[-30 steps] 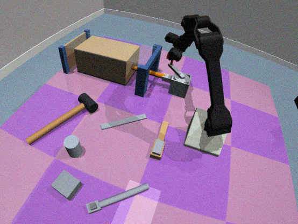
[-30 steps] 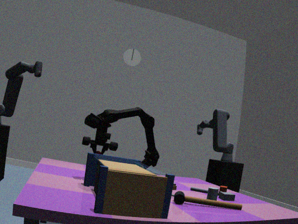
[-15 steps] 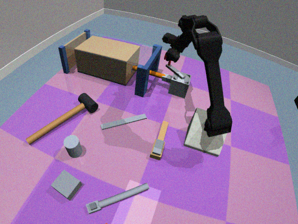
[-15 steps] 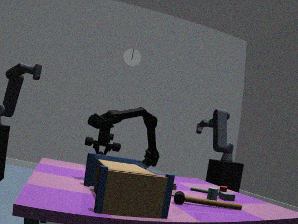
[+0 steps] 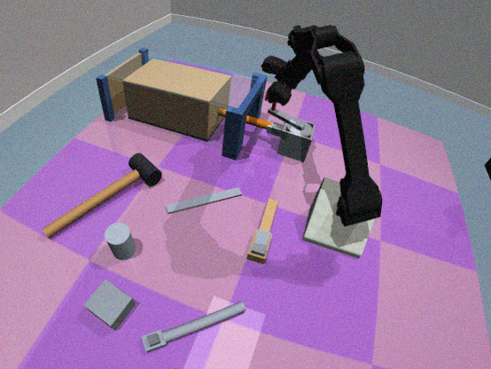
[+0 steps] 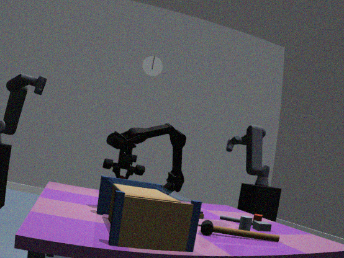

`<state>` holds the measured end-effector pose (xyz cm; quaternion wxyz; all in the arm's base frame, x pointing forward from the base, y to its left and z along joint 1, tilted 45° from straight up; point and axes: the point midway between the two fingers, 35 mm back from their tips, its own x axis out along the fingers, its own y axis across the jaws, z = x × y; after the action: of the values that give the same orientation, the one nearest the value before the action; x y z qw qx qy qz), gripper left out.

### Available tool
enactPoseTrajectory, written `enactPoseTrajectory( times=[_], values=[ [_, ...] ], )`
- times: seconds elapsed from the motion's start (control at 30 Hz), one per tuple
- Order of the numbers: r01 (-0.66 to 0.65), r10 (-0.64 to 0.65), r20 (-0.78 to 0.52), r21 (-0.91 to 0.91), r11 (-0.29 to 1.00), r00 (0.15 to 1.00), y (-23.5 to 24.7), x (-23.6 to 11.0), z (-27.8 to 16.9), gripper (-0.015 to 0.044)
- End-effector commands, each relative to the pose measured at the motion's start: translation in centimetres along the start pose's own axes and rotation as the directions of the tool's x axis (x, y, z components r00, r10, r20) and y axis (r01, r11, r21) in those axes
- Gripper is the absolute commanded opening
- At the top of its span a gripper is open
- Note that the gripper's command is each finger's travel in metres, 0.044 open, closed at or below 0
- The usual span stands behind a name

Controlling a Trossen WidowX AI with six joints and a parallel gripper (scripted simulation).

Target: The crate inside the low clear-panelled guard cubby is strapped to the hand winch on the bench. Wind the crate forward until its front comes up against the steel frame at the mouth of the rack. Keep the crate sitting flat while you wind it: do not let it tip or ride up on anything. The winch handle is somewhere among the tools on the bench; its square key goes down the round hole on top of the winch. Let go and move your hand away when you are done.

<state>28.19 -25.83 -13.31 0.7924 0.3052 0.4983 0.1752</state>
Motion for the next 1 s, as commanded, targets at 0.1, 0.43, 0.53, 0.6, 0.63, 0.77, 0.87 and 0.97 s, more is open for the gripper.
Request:
enactPoseTrajectory(
  times=[0.1, 0.43, 0.53, 0.6, 0.63, 0.77, 0.87, 0.97],
  values=[
    [-0.032, 0.032, -0.002, 0.017, 0.999, 0.999, 1.9, 0.4, 0.2, 0.0000],
    [-0.033, 0.033, -0.002, 0.017, 0.999, 0.999, 3.2, 0.4, 0.2, 0.0000],
    [-0.033, 0.033, -0.003, 0.018, 0.999, 0.999, 3.6, 0.4, 0.1, 0.0000],
    [-0.034, 0.034, -0.003, 0.018, 0.999, 0.999, 3.9, 0.4, 0.1, 0.0000],
    [-0.034, 0.034, -0.003, 0.018, 0.999, 0.999, 4.0, 0.4, 0.1, 0.0000],
    [-0.034, 0.034, -0.003, 0.018, 0.999, 0.999, 4.5, 0.3, 0.0, 0.0000],
    [-0.034, 0.034, -0.003, 0.018, 0.999, 0.999, 4.9, 0.3, -0.1, 0.0000],
    [-0.034, 0.035, -0.003, 0.019, 0.999, 0.999, 5.2, 0.2, -0.1, 0.0000]
  ],
)
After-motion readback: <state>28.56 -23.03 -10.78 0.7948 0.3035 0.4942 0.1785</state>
